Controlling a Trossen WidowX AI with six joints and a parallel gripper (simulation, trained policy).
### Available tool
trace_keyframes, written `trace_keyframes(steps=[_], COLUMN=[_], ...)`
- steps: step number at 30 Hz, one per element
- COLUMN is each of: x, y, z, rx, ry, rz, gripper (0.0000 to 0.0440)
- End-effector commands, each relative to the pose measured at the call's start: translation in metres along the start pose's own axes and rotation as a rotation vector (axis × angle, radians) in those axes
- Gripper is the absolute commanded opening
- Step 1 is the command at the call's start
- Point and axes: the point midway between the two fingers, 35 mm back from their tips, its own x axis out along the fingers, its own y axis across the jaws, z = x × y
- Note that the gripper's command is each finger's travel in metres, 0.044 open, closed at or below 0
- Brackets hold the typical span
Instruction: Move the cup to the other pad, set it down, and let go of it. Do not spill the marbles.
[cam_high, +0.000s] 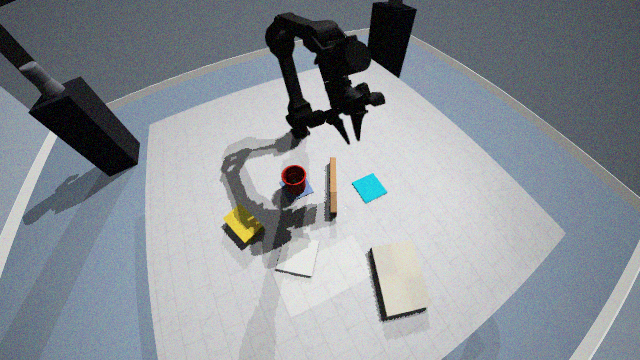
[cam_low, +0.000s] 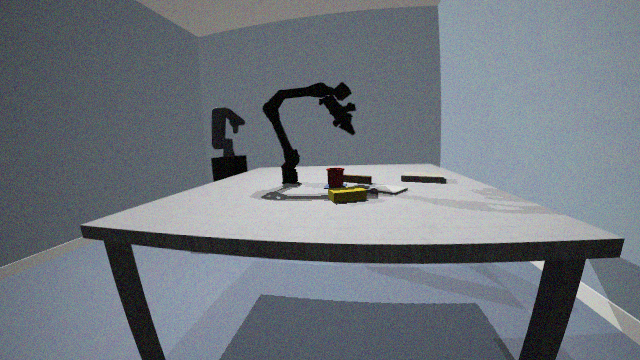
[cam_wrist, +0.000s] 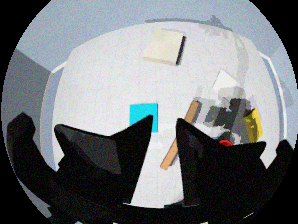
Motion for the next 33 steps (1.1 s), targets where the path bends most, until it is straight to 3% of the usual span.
trace_keyframes(steps=[1, 33], x=[0.000, 0.011], y=[-0.003, -0.048], z=[-0.003, -0.048], rx=[-0.001, -0.058], ry=[0.044, 0.519], rz=[-0.022, -0.180], gripper=[0.0109, 0.0155])
